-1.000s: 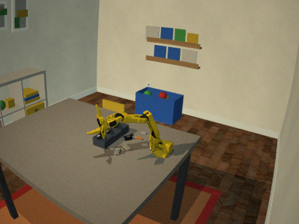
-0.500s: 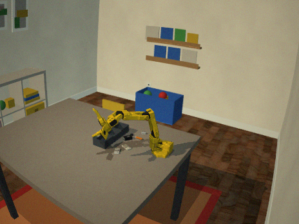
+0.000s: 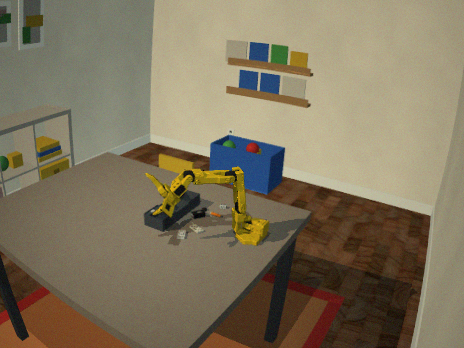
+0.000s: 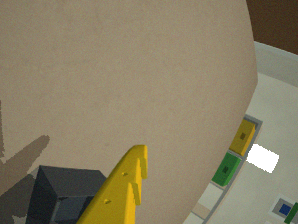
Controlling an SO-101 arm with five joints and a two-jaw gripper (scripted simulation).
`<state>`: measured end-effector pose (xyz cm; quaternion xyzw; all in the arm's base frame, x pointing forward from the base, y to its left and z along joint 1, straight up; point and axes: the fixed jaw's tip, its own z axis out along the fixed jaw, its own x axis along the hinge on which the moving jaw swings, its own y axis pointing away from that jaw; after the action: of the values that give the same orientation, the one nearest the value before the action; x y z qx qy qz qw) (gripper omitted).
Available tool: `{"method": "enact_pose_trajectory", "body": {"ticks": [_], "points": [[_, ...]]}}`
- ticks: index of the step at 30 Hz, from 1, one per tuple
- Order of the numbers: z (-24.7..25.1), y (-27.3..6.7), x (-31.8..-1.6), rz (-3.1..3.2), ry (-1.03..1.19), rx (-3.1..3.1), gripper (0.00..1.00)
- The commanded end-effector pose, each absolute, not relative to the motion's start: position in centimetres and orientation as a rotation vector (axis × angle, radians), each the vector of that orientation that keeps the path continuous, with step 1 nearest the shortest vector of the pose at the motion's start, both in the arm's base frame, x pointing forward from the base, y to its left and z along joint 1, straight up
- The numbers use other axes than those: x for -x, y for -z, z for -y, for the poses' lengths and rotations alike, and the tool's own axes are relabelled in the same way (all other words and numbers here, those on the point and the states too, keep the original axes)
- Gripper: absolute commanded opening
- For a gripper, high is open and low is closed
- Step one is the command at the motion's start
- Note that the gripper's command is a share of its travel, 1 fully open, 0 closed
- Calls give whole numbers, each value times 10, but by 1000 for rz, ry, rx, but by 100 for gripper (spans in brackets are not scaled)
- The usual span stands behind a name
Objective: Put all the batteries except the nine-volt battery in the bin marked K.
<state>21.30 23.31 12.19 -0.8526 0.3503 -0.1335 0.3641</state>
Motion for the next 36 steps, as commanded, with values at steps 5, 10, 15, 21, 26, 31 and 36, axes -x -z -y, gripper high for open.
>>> {"method": "enact_pose_trajectory", "body": {"ticks": [5,10,15,21,26,31,36], "points": [[-216,-121,-210,-960,339,2214,100],[-200,-118,-206,-1018,331,2240,100],[-185,-114,-201,-1078,321,2265,100],[-178,-97,-195,-1115,291,2340,100],[-166,-96,-191,-1143,289,2359,100],[-155,-95,-186,-1171,286,2377,100],[-147,-93,-182,-1194,282,2392,100]]}}
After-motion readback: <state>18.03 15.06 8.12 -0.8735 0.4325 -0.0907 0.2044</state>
